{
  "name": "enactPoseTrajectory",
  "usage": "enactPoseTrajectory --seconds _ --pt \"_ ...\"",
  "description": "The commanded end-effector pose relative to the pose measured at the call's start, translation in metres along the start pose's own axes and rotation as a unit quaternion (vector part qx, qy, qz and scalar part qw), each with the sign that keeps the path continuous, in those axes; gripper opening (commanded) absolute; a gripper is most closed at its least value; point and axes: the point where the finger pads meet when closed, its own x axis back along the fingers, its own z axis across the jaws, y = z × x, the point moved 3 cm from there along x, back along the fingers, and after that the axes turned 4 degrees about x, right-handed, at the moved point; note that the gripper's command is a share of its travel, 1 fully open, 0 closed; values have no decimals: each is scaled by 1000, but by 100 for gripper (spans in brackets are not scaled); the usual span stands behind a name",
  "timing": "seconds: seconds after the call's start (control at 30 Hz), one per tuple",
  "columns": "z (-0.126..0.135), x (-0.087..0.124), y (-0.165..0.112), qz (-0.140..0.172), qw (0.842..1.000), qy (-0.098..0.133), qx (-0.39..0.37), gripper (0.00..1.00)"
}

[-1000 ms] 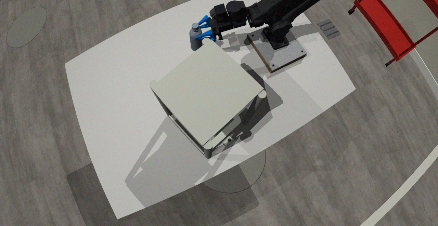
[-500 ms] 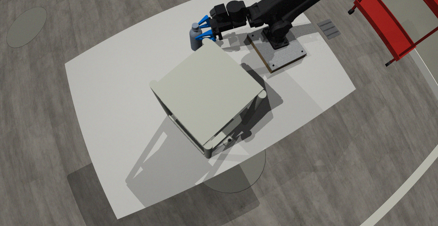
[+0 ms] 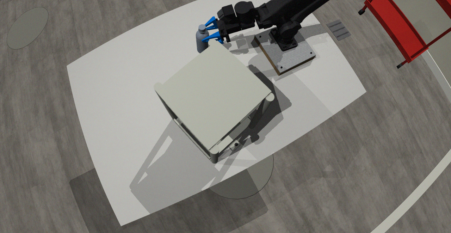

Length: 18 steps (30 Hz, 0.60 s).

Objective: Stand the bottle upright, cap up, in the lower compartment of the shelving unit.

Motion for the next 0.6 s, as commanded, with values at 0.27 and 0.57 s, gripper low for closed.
enactPoseTrajectory --seconds 0.27,0.57 --pt "56 29 -8 -2 998 61 11 37" --pt "55 28 -4 -7 998 58 9 37"
